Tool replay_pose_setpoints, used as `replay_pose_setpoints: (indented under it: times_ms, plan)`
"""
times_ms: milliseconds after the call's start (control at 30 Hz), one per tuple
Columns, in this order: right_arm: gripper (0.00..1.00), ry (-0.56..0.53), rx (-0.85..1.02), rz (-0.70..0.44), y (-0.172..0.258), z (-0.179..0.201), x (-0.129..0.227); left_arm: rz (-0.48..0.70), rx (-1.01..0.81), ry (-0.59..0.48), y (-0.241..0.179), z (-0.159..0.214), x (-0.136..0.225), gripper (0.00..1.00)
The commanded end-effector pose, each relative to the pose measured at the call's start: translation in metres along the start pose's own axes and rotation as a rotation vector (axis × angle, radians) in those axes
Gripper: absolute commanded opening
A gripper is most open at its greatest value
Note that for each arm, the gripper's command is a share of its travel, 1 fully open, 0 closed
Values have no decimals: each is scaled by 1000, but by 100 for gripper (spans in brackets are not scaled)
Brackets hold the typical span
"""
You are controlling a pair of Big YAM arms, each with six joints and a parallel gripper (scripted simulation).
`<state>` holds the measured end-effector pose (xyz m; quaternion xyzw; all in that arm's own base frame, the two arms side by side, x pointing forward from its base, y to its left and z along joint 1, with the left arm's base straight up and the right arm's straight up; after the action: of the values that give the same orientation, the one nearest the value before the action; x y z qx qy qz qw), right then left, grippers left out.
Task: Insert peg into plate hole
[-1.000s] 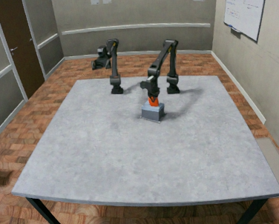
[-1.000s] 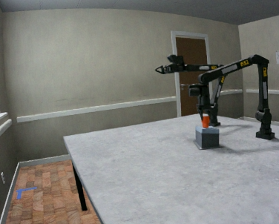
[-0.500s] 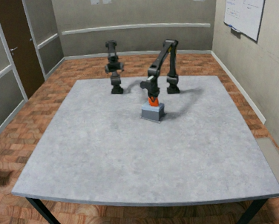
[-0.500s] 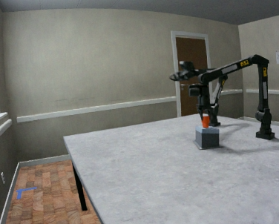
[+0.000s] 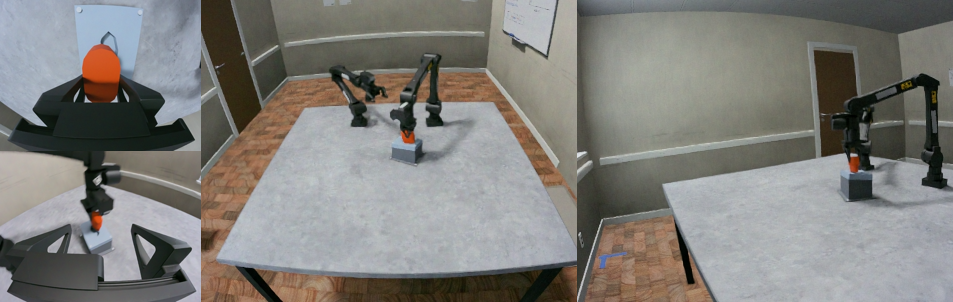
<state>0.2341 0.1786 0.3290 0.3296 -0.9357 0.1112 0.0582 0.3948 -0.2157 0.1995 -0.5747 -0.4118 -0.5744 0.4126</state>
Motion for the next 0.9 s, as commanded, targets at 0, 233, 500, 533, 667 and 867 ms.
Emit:
replay_pose_setpoints:
  times_ms: [0,233,500,533,667,867]
  plan:
    - [100,-5,5,-30,13,4,8,-34,0,-7,7,-1,12,46]
    - [100,-34,4,-24,10,-10,8,-35,0,-7,7,-1,13,23]
    - [100,-34,4,-25,10,-10,8,-71,0,-13,10,-2,47,40]
    - [100,-34,4,-25,10,-10,8,-71,0,-13,10,-2,52,40]
    - [100,-34,4,-25,10,-10,8,-71,0,-13,9,-2,59,40]
    - [100,-34,4,-25,10,-10,8,-88,3,-29,-5,-9,35,40]
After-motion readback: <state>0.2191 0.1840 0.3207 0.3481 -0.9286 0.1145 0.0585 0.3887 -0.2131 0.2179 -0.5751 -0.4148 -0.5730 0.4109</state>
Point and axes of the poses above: on each arm, the point where the finger pads meet when closed, its own x axis back along the fingers, its own y axis across the jaws, z = x × y, the point moved 5 cm from there along x, back along the fingers, and after that the axes turned 10 degrees about x, right-handed, at the moved point
